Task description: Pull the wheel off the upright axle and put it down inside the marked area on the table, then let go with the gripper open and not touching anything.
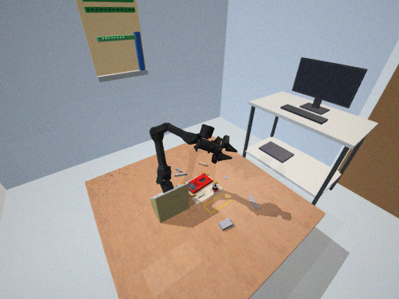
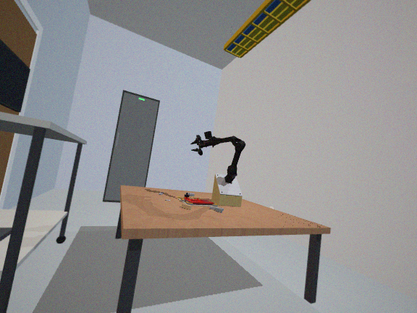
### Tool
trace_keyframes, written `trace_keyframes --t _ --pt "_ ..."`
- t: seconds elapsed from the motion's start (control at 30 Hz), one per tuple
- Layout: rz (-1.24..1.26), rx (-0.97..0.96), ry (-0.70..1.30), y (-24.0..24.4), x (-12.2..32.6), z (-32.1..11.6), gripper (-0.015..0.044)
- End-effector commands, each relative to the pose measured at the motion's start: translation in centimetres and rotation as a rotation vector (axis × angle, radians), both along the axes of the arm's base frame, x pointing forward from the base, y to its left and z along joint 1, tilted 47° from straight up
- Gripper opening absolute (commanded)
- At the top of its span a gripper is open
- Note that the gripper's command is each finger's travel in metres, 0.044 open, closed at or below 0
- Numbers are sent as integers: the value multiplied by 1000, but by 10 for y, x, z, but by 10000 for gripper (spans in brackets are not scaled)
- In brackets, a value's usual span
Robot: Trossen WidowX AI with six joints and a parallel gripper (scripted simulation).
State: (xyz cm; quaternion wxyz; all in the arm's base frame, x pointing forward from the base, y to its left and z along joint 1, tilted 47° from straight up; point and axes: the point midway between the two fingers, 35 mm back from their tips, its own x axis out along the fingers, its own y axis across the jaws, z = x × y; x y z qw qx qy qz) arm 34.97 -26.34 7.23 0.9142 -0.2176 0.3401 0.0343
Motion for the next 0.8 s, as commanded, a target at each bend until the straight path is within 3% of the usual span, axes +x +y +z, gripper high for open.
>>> trace_keyframes --t 0.0,0.4,0.77 --pt "42 116 41 28 15 -16 300" --pt "152 483 265 136 45 -62 300" --pt "191 755 568 240 41 -95 300"
